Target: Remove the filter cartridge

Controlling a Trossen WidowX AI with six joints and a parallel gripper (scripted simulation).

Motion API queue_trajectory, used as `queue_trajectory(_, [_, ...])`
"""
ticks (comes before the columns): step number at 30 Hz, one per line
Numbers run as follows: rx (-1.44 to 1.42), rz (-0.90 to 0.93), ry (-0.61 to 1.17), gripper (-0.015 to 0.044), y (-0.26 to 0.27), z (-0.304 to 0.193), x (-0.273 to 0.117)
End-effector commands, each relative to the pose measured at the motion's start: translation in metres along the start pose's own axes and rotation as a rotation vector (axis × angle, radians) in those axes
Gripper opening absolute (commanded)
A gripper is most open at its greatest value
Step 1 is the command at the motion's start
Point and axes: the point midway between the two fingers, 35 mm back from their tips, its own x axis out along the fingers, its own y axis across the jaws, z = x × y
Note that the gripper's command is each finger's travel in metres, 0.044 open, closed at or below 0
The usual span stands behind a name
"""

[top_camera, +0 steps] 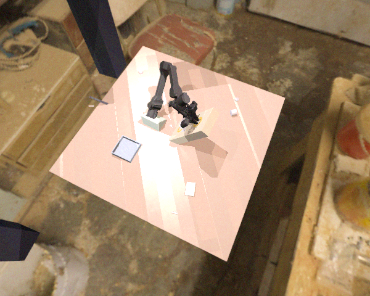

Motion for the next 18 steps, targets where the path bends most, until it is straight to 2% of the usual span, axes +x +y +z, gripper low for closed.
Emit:
queue_trajectory(1, [-0.002, -0.002, 0.002, 0.0054, 0.0001, -0.0002, 0.0008])
queue_trajectory(4, [-0.002, -0.002, 0.002, 0.0000, 0.0001, -0.0002, 0.0008])
queue_trajectory(8, [0.037, -0.003, 0.005, 0.0000, 0.0001, -0.0008, 0.0025])
queue_trajectory(18, [0.368, -0.006, 0.008, 0.0000, 0.0000, -0.0017, 0.0063])
